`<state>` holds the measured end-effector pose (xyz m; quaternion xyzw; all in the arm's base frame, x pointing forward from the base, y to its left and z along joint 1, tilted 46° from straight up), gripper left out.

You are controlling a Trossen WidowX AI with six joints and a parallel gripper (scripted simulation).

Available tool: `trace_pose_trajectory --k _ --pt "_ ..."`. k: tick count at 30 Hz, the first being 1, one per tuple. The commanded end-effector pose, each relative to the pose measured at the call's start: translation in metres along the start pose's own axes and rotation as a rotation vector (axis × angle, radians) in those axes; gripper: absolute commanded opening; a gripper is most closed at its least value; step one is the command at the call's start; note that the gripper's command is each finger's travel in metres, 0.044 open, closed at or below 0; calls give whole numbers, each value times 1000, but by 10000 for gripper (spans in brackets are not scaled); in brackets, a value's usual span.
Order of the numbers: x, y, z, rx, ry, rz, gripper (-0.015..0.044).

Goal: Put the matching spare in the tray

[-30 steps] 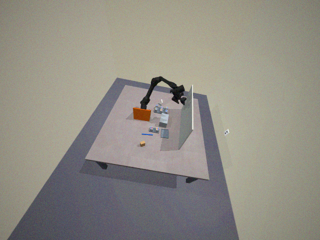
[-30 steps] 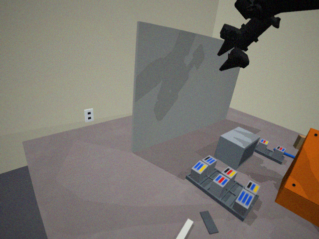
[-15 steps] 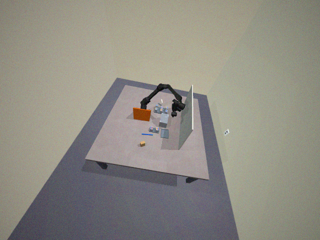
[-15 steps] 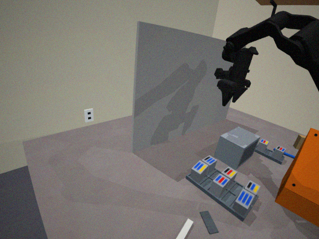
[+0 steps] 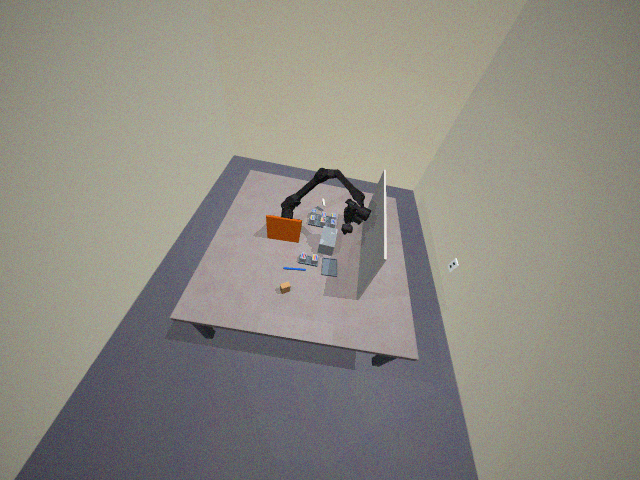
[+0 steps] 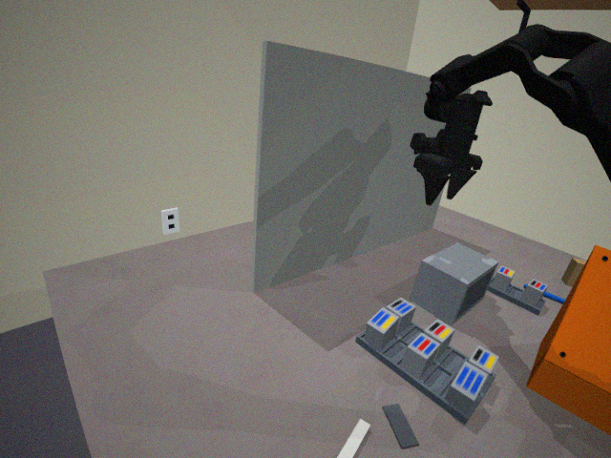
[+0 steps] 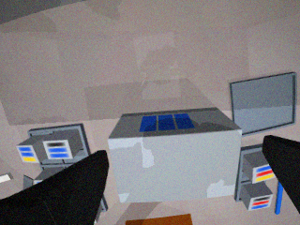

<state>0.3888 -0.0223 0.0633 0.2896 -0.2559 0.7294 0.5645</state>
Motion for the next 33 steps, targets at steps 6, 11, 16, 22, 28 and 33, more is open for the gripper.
trace_pose_trajectory --k 6,11,16,22,28,33 --pt "-2 0 -2 8 1 -13 440" --pt "55 5 -7 17 27 210 440" --pt "127 29 -18 28 49 525 440" --pt "199 78 -34 35 51 918 440" --pt "244 142 -49 26 26 1311 440" --pt "260 196 -60 3 -14 1626 440"
Point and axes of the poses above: the point midway between the two fingers, 35 mm back from their tips, its own z axis back along the fingers, its own x axis across the jaws, y = z × x, the point moved 6 cm from there along z, back along the fingers, and after that the axes turned 7 degrees about z, right-handed, at the moved point
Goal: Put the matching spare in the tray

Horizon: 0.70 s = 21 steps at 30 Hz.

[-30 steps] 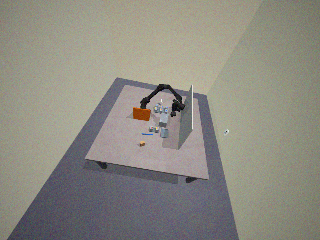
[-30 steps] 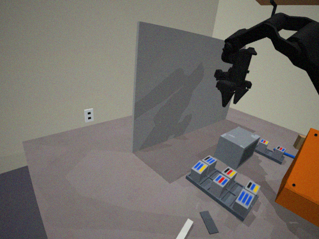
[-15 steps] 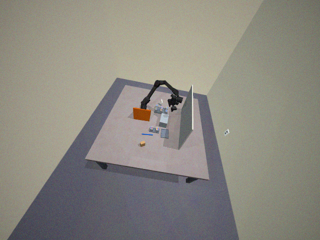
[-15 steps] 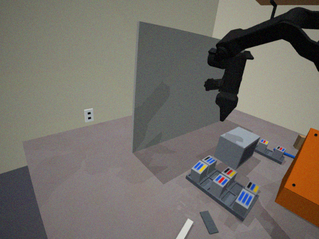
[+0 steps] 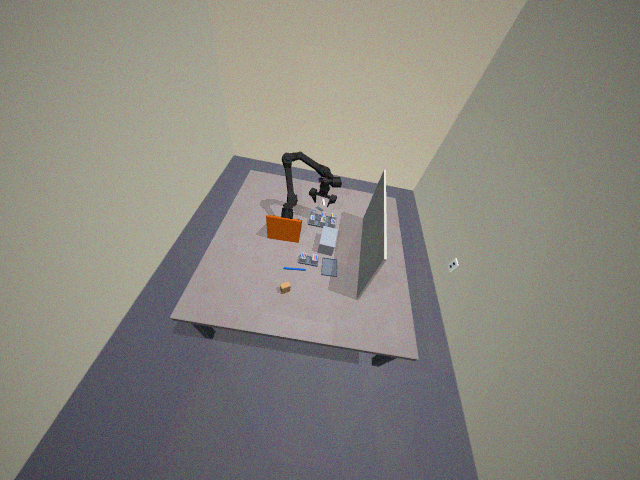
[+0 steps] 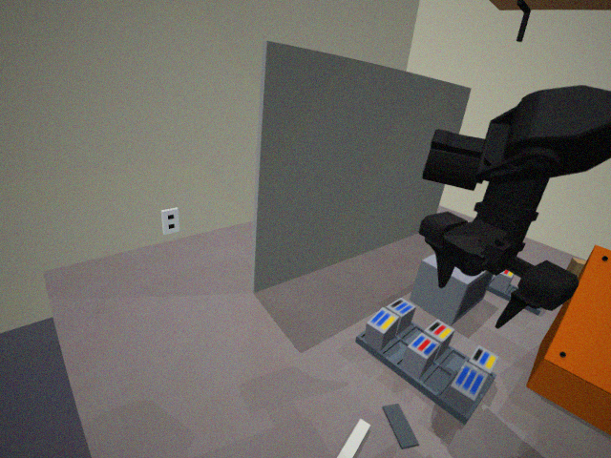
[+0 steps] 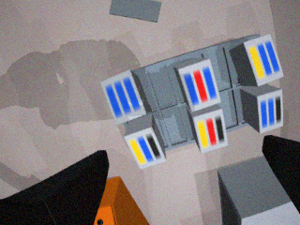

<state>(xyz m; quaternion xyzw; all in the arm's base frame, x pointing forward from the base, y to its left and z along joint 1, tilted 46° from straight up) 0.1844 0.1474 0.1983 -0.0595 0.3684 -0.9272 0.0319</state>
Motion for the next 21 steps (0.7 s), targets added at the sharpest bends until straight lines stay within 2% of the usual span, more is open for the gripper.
trace_pose_trajectory --k 1,12,17,21 --pt "50 -2 -10 -40 -9 274 440" --pt "51 -2 -10 -42 -9 284 440" --pt "44 -7 -34 -40 -9 285 309" --pt "42 -10 -50 -43 -8 285 300"
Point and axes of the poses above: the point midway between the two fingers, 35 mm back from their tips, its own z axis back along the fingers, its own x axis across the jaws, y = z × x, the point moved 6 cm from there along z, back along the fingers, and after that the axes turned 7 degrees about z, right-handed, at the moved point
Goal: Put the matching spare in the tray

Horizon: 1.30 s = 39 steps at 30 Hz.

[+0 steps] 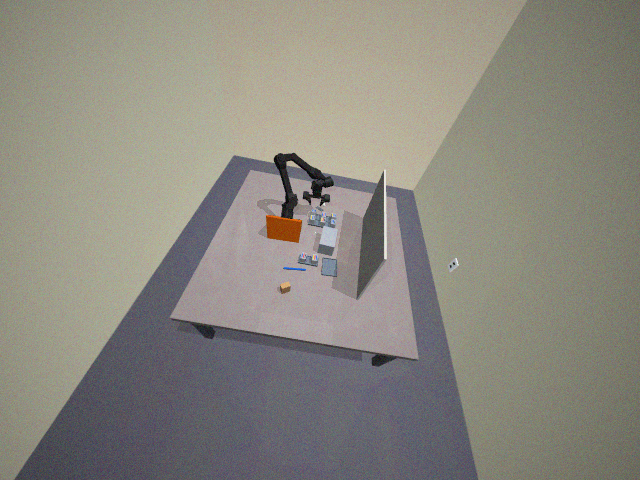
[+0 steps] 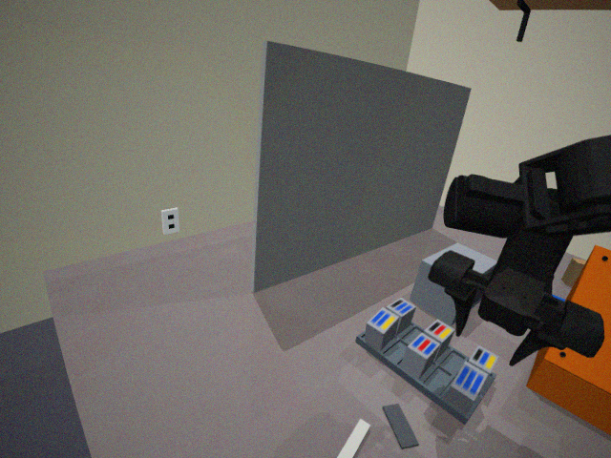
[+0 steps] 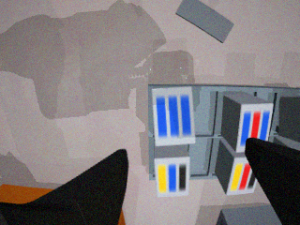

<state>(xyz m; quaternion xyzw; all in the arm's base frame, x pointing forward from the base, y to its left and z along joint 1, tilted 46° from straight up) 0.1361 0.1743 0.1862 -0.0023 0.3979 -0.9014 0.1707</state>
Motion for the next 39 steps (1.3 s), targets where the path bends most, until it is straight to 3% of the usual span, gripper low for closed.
trace_pose_trajectory --k 1,19,39 --pt "-1 3 -16 9 -12 -21 300" --pt "1 3 -18 9 -12 -21 300" --pt "-2 4 -49 13 -14 -20 300"
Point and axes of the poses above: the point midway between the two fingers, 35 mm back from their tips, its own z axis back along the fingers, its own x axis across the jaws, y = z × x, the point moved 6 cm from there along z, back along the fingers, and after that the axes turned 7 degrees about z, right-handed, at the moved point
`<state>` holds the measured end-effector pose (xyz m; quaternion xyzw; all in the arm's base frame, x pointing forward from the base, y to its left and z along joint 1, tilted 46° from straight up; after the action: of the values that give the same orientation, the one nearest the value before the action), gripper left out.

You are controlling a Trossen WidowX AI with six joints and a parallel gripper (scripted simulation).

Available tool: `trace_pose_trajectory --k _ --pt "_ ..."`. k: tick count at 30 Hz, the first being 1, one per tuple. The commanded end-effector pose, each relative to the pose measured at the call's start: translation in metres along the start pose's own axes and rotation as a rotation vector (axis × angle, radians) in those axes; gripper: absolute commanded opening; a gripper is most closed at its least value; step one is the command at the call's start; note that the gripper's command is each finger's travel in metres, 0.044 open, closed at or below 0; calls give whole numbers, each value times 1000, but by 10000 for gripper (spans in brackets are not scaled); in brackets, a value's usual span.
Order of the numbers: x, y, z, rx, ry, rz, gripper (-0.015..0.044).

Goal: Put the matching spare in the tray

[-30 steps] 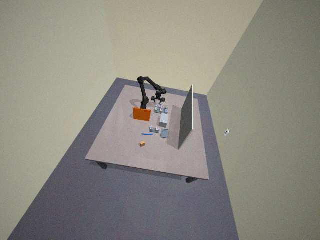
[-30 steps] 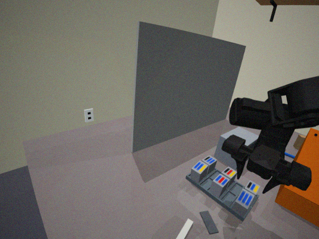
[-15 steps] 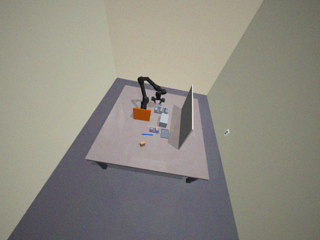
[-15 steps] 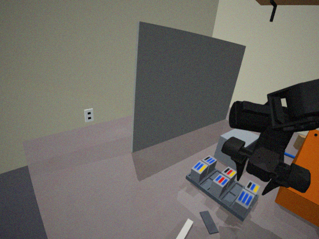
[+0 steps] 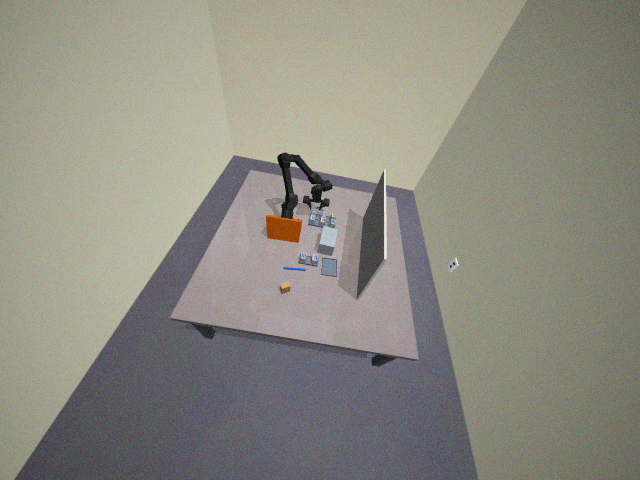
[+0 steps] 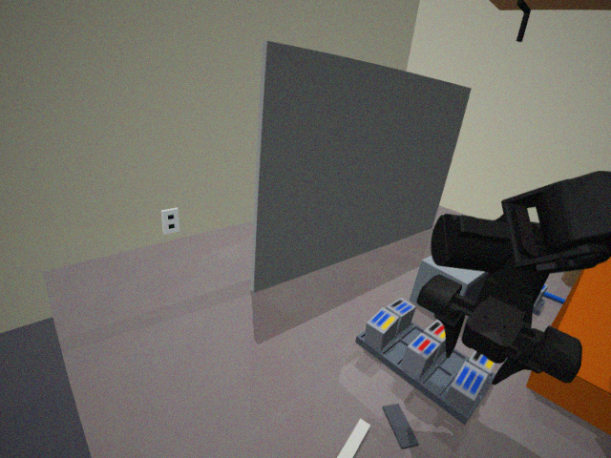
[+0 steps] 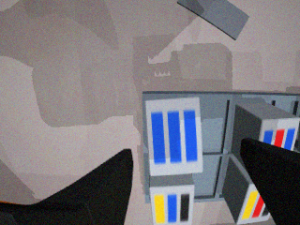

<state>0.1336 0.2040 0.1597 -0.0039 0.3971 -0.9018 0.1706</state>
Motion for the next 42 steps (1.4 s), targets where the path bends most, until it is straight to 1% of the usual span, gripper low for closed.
trace_pose_trajectory --k 1,29,42 --pt "1 4 -11 12 -11 -18 300" --pt "6 4 -55 5 -10 -21 300" --pt "6 4 -56 5 -9 -21 300"
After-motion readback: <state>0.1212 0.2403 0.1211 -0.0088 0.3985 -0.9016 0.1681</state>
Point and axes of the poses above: the point midway between the two fingers, 35 mm back from their tips, its own z axis back along the fingers, its own x axis across the jaws, y = z × x, the point moved 6 cm from there along z, back along the fingers, and after that the axes turned 7 degrees about z, right-handed, at the moved point
